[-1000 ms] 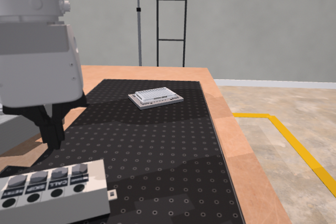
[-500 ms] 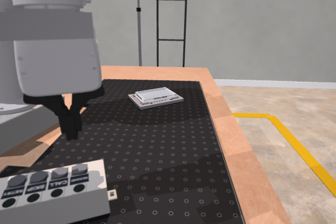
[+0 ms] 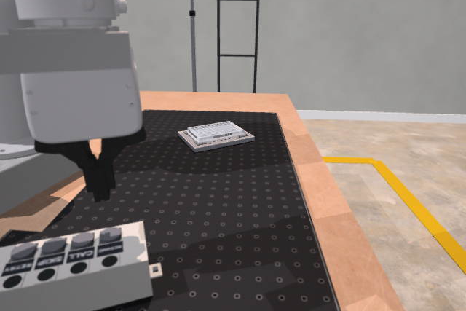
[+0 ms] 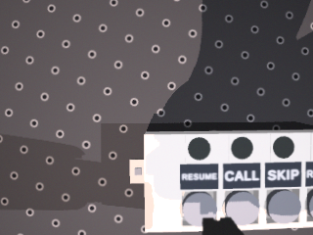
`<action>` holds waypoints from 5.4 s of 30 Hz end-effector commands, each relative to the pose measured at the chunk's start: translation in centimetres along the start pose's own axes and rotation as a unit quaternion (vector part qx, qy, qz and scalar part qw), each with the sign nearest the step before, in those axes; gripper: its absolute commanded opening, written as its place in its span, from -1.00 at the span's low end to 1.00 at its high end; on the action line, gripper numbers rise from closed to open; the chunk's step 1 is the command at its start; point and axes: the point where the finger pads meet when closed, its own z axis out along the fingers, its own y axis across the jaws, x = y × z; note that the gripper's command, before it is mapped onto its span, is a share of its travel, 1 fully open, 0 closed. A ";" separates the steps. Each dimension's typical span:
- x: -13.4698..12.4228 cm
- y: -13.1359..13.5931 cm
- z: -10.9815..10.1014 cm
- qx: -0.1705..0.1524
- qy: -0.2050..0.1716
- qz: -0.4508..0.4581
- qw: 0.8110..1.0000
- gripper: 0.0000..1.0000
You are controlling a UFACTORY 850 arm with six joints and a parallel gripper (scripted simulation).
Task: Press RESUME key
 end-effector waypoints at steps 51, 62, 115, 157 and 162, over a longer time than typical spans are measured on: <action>0.0 0.0 3.7 0.000 -0.005 0.000 1.000 -1.00; 0.0 0.0 4.3 0.000 -0.005 0.000 1.000 -1.00; 0.0 0.0 4.5 0.000 -0.005 0.000 1.000 -1.00; 0.1 0.0 -1.0 0.001 -0.005 0.000 1.000 -1.00; 0.1 0.0 -1.0 0.001 -0.005 0.000 1.000 -1.00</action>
